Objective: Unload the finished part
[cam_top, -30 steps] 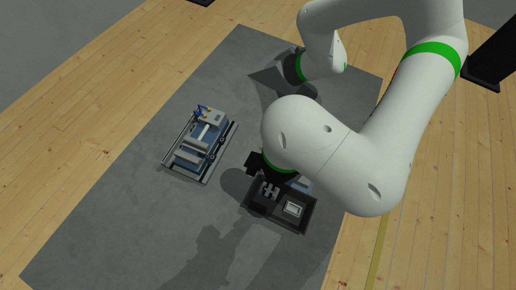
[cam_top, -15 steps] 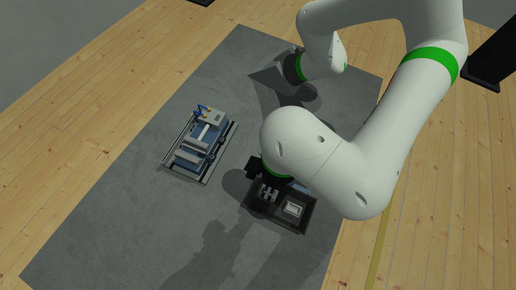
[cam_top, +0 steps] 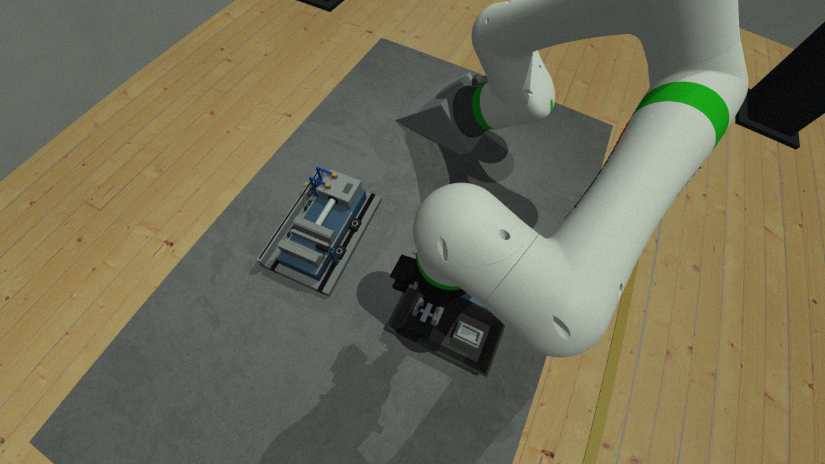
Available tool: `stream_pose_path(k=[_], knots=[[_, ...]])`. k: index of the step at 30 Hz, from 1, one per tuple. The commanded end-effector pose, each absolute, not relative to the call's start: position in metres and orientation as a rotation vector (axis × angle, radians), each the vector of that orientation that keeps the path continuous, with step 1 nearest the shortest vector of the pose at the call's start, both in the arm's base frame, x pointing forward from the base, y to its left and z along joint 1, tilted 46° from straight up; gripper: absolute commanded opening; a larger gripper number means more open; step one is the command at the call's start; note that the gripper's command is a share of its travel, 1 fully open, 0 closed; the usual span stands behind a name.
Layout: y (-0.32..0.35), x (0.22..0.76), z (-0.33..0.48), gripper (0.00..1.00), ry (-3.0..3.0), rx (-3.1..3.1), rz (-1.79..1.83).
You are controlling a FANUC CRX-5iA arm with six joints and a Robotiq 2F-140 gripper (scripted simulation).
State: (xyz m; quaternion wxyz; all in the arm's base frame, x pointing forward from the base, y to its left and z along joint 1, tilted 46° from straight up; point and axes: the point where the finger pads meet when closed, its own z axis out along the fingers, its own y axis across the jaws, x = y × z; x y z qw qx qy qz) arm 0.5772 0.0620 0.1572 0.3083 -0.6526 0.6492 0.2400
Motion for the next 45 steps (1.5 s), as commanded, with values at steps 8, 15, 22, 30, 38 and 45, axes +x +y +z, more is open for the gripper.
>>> stream_pose_path(k=[8, 15, 22, 30, 38, 45], knots=[[0.069, 0.579, 0.15, 0.1, 1.717, -1.725, 0.632], [0.073, 0.579, 0.146, 0.1, 1.717, -1.725, 0.632], [0.075, 0.579, 0.145, 0.1, 1.717, -1.725, 0.632], [0.075, 0.579, 0.144, 0.1, 1.717, -1.725, 0.632], [0.075, 0.579, 0.144, 0.1, 1.717, -1.725, 0.632], [0.075, 0.579, 0.144, 0.1, 1.717, -1.725, 0.632]])
